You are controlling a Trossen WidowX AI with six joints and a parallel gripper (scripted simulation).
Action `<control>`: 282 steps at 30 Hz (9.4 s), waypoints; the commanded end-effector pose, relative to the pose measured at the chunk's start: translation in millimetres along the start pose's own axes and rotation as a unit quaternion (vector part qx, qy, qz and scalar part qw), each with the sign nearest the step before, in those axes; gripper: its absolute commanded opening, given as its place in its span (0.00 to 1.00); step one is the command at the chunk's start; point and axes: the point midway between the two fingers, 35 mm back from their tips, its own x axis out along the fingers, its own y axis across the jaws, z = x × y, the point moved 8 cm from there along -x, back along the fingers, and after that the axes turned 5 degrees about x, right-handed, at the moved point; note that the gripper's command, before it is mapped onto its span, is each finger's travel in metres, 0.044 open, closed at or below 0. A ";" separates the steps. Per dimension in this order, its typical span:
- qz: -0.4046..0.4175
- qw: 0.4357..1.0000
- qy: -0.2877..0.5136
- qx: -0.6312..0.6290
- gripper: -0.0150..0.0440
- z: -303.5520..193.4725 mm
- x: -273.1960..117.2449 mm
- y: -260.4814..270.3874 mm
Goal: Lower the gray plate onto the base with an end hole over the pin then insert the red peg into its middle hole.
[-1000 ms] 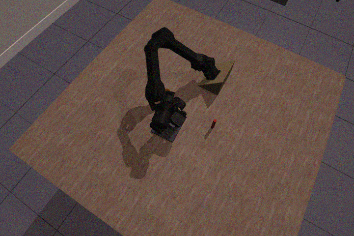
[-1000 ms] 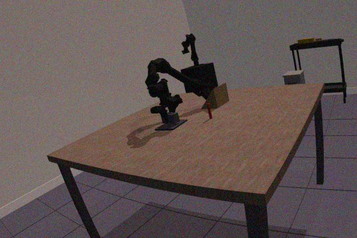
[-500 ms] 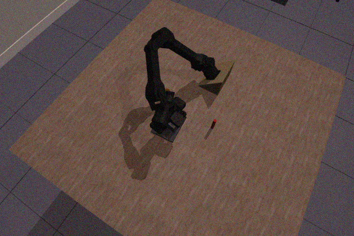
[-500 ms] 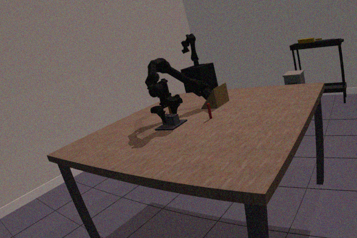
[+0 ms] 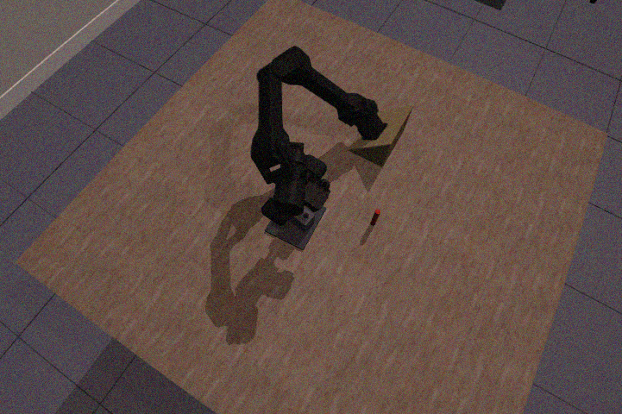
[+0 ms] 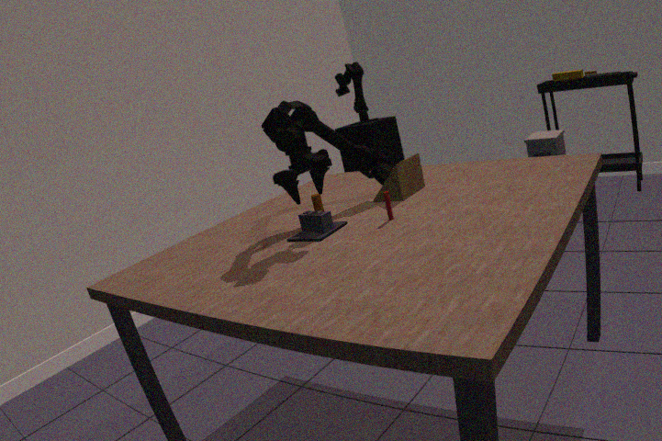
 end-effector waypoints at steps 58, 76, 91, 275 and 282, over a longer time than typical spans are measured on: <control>0.010 0.265 -0.001 0.964 1.00 171.5 -40.7 131.4; 0.009 0.264 -0.001 0.964 1.00 171.6 -11.8 131.2; 0.009 0.264 -0.001 0.964 1.00 171.2 12.3 130.3; 0.004 0.263 -0.002 0.965 0.25 -4.0 -12.2 3.5; 0.005 0.261 -0.001 0.965 0.25 -3.2 -11.5 3.9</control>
